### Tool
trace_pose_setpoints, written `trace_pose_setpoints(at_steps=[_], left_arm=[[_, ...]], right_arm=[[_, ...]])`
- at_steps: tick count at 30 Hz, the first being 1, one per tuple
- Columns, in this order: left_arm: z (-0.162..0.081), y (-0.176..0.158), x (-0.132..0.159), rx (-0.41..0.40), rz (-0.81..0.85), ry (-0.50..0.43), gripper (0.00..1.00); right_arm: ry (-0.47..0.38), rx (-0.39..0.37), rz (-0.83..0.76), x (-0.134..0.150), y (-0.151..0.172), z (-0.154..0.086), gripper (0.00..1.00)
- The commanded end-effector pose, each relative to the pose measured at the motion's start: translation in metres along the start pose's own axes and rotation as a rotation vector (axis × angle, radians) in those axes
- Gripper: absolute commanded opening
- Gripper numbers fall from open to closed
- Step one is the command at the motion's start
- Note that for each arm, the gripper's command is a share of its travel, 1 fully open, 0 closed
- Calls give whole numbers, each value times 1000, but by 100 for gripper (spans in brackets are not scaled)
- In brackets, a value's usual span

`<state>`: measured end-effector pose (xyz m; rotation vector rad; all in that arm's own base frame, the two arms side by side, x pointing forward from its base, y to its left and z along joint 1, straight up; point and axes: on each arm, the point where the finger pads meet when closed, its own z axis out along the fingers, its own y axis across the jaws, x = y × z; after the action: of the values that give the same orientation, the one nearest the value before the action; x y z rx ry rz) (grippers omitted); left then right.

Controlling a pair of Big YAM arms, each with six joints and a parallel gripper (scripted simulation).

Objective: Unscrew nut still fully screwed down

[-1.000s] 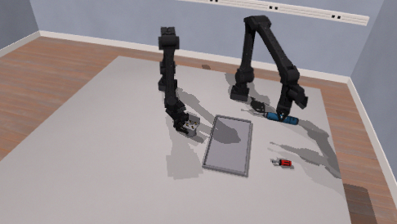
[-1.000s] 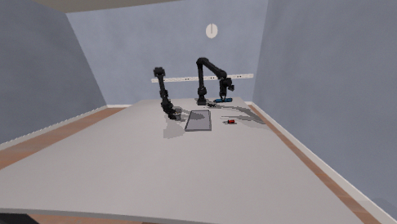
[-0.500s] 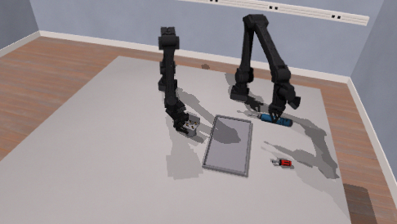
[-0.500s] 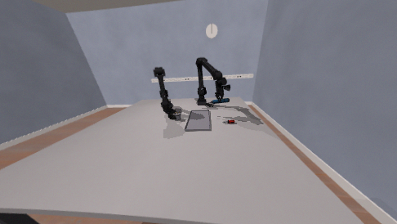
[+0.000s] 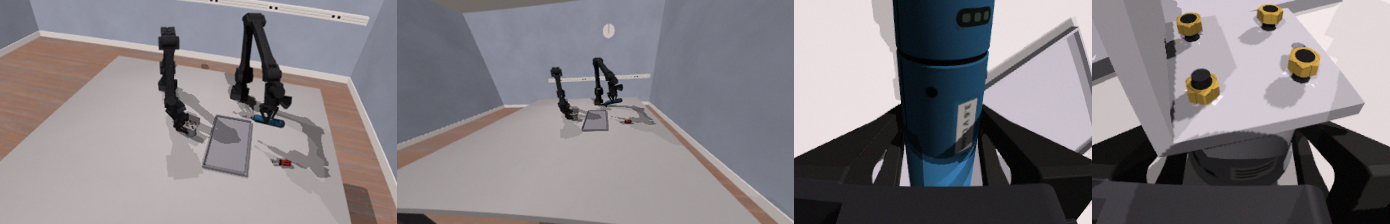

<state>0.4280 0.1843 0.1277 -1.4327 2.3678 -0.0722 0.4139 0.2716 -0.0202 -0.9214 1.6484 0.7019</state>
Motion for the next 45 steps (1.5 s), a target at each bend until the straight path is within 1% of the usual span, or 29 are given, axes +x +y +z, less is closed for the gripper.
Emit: trace_pose_setpoints(at_steps=[1, 7, 8, 9, 10, 12, 13, 14, 15, 17, 18, 23, 24, 25, 26, 27, 29, 30, 31, 32, 34, 35, 40, 41, 42, 43, 44, 45], left_arm=[[-13, -14, -8, 47, 36, -52, 42], [-16, -35, 5, 106, 119, -92, 42], [-26, -48, -4, 133, 132, -121, 42], [-25, -51, 0, 140, 146, -125, 42], [-18, -46, 11, 135, 160, -113, 42], [-18, -51, 17, 150, 187, -122, 42], [-32, -66, 1, 177, 186, -156, 42], [-38, -72, -5, 189, 186, -170, 42], [-38, -64, -13, 180, 166, -176, 42], [-38, -64, -13, 180, 166, -176, 42], [-20, -55, 18, 162, 200, -133, 42], [-24, -70, 32, 209, 266, -163, 42], [-28, -76, 32, 224, 278, -177, 42], [-38, -89, 25, 251, 290, -205, 42], [-37, -90, 30, 257, 304, -207, 42], [-29, -83, 41, 250, 318, -194, 42], [-30, -88, 48, 267, 344, -204, 42], [-46, -106, 31, 298, 341, -241, 42], [-52, -110, 27, 307, 340, -252, 42], [-51, -103, 18, 297, 321, -259, 42], [-51, -103, 18, 297, 321, -259, 42], [-33, -93, 48, 280, 356, -216, 42], [-38, -104, 65, 328, 418, -246, 42], [-44, -112, 63, 346, 430, -263, 42], [-55, -124, 58, 373, 440, -291, 42], [-54, -124, 63, 378, 452, -292, 42], [-45, -117, 75, 371, 467, -277, 42], [-45, -118, 79, 378, 480, -281, 42]], right_arm=[[-11, 2, -4, -5, -3, 3, 59], [-11, 2, -4, -5, -3, 3, 59], [-11, 2, -4, -5, -3, 3, 59], [-11, 2, -4, -5, -3, 3, 59], [-11, 2, -4, -5, -3, 3, 59], [-11, 2, -4, -5, -3, 3, 59], [-11, 2, -4, -5, -3, 3, 59], [-11, 2, -4, -5, -3, 3, 59], [-11, 2, -4, -5, -3, 3, 59], [-11, 2, -4, -5, -3, 3, 59], [-11, 2, -4, -5, -3, 3, 59], [-11, 2, -4, -5, -3, 3, 59], [-11, 2, -4, -5, -3, 3, 59], [-11, 2, -4, -5, -3, 3, 59], [-11, 2, -4, -5, -3, 3, 59], [-11, 2, -4, -5, -3, 3, 59], [-11, 2, -4, -5, -3, 3, 59], [-11, 2, -4, -5, -3, 3, 59], [-11, 2, -4, -5, -3, 3, 59], [-11, 2, -4, -5, -3, 3, 59], [-11, 2, -4, -5, -3, 3, 59], [-11, 2, -4, -5, -3, 3, 59], [-11, 2, -4, -5, -3, 3, 59], [-11, 2, -4, -5, -3, 3, 59], [-11, 2, -4, -5, -3, 3, 59], [-11, 2, -4, -5, -3, 3, 59], [-11, 2, -4, -5, -3, 3, 59], [-11, 2, -4, -5, -3, 3, 59]])
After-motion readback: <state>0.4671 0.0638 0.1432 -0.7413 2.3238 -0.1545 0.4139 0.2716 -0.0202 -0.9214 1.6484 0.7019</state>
